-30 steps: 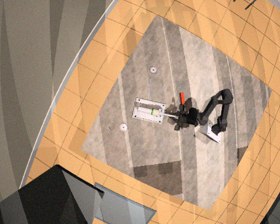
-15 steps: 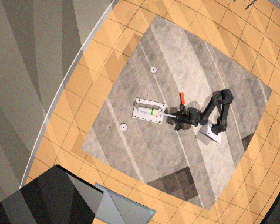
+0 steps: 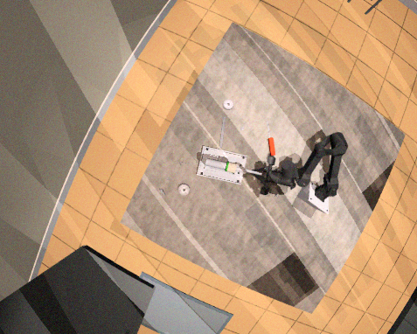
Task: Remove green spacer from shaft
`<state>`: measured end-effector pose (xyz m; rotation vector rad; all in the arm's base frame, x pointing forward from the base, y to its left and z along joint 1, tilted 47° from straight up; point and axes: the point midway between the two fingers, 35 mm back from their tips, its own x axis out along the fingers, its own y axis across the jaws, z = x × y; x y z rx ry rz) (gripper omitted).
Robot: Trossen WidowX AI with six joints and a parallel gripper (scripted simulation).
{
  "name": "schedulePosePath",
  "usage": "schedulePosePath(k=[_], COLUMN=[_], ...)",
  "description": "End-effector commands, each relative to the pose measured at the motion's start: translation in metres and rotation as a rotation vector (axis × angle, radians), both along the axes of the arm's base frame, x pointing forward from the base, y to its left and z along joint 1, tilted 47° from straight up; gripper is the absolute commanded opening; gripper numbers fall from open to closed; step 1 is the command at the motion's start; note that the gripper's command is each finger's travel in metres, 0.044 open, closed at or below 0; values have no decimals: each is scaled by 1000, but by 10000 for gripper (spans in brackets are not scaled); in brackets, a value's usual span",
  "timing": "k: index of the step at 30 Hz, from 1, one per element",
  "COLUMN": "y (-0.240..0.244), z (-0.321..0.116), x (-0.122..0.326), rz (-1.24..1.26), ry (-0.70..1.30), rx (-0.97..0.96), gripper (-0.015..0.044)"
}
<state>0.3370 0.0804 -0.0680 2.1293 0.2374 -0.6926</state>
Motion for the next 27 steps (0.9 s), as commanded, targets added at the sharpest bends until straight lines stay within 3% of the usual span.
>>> schedulePosePath(k=[1, 27], y=[-1, -2], z=[0, 1], x=[-1, -4], rz=[-3, -3], ry=[0, 0], rx=[1, 1], gripper=[0, 0])
